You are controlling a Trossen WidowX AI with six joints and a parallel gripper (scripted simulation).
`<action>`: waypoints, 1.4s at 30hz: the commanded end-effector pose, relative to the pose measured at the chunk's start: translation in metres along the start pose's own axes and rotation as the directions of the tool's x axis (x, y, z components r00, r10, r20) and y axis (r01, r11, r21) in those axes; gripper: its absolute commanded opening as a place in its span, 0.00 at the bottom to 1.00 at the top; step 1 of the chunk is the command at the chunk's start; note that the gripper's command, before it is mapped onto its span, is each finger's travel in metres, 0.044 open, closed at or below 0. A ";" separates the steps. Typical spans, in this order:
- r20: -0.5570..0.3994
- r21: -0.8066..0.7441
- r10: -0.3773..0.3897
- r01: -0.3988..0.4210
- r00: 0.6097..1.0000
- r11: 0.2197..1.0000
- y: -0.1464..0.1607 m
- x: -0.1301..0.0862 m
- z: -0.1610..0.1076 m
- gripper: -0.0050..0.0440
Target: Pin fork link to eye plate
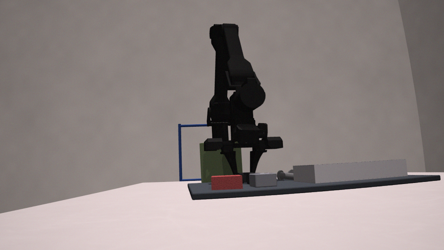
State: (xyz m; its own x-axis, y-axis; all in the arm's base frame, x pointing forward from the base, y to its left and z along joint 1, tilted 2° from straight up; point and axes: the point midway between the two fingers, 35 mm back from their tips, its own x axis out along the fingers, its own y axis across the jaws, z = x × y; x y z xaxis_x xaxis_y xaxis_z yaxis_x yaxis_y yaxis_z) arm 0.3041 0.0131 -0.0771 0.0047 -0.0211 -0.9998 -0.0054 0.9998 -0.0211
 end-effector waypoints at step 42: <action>0.023 0.011 0.005 -0.005 1.000 1.000 0.001 0.001 0.014 0.35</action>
State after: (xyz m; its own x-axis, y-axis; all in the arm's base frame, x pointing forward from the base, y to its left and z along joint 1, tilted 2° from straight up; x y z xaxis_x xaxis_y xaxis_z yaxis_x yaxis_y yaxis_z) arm 0.3047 0.0131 -0.0769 -0.0086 -0.0211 -0.9997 -0.0046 0.9998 -0.0211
